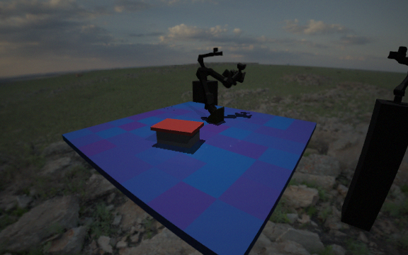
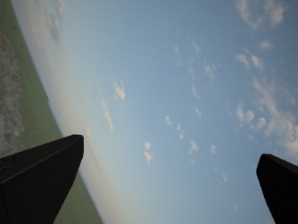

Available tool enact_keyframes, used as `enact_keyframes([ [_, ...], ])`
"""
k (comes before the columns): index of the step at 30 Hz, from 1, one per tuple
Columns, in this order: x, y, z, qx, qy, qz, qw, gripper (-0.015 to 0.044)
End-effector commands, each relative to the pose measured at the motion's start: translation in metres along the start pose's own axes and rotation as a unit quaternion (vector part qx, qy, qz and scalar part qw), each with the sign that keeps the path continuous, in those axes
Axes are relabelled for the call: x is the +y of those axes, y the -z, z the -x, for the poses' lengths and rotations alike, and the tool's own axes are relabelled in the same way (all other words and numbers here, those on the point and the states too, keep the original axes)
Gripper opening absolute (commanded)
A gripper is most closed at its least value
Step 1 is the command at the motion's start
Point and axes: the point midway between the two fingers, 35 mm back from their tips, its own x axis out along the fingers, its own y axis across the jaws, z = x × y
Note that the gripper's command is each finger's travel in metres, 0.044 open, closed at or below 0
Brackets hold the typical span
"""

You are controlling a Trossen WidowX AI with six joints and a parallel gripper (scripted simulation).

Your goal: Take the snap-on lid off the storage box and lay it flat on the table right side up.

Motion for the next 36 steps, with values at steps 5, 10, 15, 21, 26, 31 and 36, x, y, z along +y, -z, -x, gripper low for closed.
enact_keyframes([
  [5,-0.055,0.032,0.003,0.062,0.061,-0.039,0.995,0.0269],
  [10,-0.134,0.073,0.024,0.137,0.161,-0.098,0.973,0.0235],
  [15,-0.185,0.099,0.051,0.182,0.233,-0.131,0.946,0.0235],
  [21,-0.253,0.13,0.104,0.234,0.345,-0.18,0.891,0.0235],
  [26,-0.303,0.147,0.16,0.256,0.445,-0.226,0.828,0.0235],
  [31,-0.342,0.157,0.222,0.263,0.54,-0.264,0.755,0.0235],
  [36,-0.371,0.16,0.293,0.255,0.637,-0.292,0.666,0.0235],
])
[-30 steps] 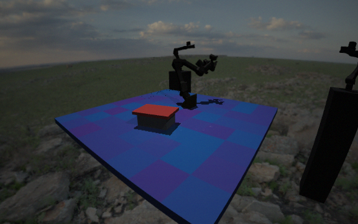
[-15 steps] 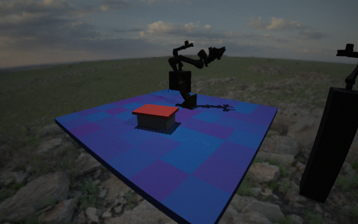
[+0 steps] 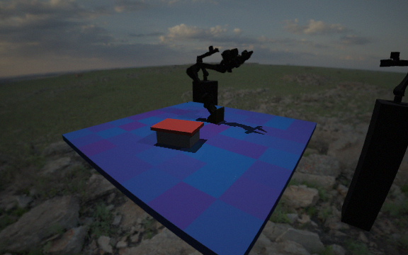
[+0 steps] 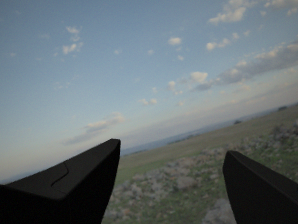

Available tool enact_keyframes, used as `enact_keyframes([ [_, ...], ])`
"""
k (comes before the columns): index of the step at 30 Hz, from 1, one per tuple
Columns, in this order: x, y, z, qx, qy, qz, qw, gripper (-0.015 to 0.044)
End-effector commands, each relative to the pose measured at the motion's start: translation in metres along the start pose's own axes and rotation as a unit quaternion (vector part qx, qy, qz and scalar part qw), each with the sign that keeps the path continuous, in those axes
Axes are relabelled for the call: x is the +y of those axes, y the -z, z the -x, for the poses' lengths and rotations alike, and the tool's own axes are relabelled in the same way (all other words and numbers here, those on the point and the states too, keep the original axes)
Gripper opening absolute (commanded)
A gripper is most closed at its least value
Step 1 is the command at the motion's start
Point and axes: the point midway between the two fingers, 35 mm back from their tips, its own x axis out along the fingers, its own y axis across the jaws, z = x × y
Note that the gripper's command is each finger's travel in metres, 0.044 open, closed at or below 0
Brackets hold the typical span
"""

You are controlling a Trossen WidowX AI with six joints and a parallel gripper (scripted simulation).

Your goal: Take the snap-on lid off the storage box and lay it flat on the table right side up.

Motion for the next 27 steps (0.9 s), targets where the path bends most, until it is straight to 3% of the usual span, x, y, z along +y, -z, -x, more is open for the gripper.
enact_keyframes([
  [1,-0.071,-0.01,-0.001,0.004,0.105,-0.069,0.992,0.0235],
  [7,-0.149,-0.019,0.011,-0.003,0.219,-0.15,0.964,0.0235],
  [14,-0.26,-0.022,0.061,-0.038,0.393,-0.275,0.877,0.0235],
  [16,-0.269,-0.021,0.068,-0.043,0.408,-0.287,0.866,0.0235],
  [24,-0.359,-0.005,0.163,-0.114,0.572,-0.403,0.705,0.0235],
  [27,-0.37,-0.002,0.181,-0.129,0.597,-0.416,0.674,0.0235],
])
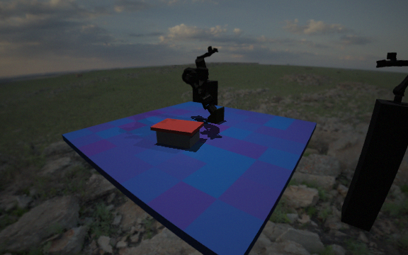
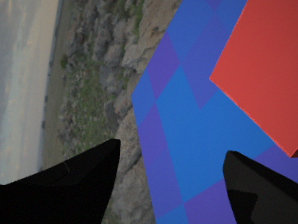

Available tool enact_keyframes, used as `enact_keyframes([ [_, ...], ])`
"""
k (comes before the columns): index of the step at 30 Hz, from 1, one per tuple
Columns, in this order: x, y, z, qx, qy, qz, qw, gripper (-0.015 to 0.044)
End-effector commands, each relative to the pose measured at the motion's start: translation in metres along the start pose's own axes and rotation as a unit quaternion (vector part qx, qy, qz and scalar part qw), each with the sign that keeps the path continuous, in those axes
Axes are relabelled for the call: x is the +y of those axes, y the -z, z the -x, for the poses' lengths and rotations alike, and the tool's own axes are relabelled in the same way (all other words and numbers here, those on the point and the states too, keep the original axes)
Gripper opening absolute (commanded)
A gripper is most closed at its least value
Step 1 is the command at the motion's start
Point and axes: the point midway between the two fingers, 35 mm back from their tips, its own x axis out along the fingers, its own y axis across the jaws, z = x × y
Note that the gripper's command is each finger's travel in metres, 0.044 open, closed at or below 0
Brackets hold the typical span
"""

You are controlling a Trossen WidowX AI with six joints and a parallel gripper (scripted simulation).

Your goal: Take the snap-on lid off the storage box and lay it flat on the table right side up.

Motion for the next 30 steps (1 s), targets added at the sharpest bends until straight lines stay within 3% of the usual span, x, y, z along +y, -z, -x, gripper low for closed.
enact_keyframes([
  [1,-0.04,-0.031,-0.008,-0.037,0.074,-0.065,0.994,0.0235],
  [6,-0.082,-0.062,-0.01,-0.084,0.146,-0.13,0.977,0.0235],
  [17,-0.083,-0.062,-0.011,-0.083,0.146,-0.13,0.977,0.0235],
  [24,-0.139,-0.054,-0.036,-0.084,0.146,-0.13,0.977,0.0235],
  [30,-0.141,-0.054,-0.038,-0.084,0.146,-0.13,0.977,0.0235],
])
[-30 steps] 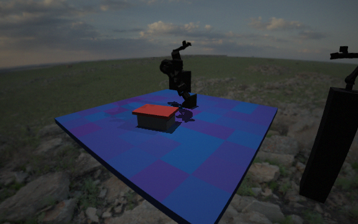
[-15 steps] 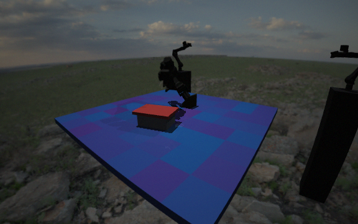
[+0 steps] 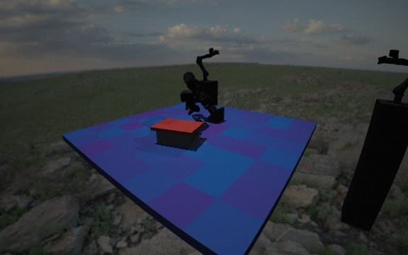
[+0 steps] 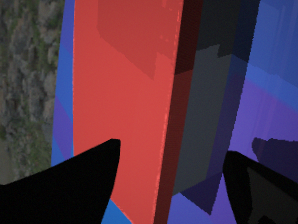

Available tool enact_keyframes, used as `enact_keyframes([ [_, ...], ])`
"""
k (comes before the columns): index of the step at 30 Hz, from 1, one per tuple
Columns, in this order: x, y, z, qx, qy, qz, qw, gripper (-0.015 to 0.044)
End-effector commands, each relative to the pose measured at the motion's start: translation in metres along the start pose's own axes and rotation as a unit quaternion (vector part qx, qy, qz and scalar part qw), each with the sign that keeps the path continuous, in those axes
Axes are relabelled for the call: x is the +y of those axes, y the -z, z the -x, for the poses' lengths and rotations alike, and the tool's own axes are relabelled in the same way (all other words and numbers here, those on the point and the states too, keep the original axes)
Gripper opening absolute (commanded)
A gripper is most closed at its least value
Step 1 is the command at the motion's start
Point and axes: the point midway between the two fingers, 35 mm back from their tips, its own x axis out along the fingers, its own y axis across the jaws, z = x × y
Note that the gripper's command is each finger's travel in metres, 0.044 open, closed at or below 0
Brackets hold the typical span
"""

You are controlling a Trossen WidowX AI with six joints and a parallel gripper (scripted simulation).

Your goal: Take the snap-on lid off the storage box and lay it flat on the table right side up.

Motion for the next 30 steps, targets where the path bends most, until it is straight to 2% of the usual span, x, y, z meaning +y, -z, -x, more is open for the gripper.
enact_keyframes([
  [1,-0.002,0.0,-0.004,0.001,-0.003,0.002,1.0,0.0235],
  [30,0.0,0.001,-0.05,0.002,-0.002,0.001,1.0,0.0235],
])
